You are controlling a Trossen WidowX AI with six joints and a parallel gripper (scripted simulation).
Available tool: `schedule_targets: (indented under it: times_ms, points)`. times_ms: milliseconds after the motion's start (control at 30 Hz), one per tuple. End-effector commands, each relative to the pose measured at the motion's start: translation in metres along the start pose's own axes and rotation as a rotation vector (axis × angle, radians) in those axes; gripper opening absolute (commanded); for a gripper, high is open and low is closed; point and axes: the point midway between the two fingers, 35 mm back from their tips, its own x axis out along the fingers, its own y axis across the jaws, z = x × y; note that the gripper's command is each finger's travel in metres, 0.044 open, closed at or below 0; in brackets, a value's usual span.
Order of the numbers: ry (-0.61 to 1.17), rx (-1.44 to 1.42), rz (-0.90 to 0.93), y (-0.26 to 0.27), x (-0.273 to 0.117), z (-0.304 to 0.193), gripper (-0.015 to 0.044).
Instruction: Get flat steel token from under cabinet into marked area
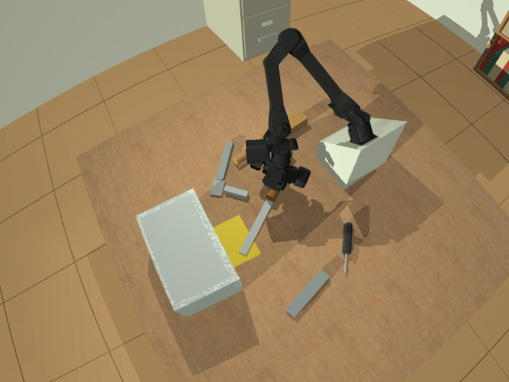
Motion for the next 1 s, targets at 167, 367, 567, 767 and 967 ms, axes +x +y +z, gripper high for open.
schedule_targets:
  times_ms: [167,367,567,767,967]
  points:
    - [-0.002,-0.001,-0.004,-0.008,-0.001,-0.009,0.0000]
    - [-0.002,-0.001,-0.004,-0.013,-0.001,-0.015,0.0000]
    - [-0.002,-0.001,-0.004,-0.018,-0.001,-0.021,0.0000]
    - [-0.001,-0.001,-0.004,-0.022,-0.001,-0.026,0.0000]
    - [-0.001,-0.001,-0.005,-0.027,-0.001,-0.032,0.0000]
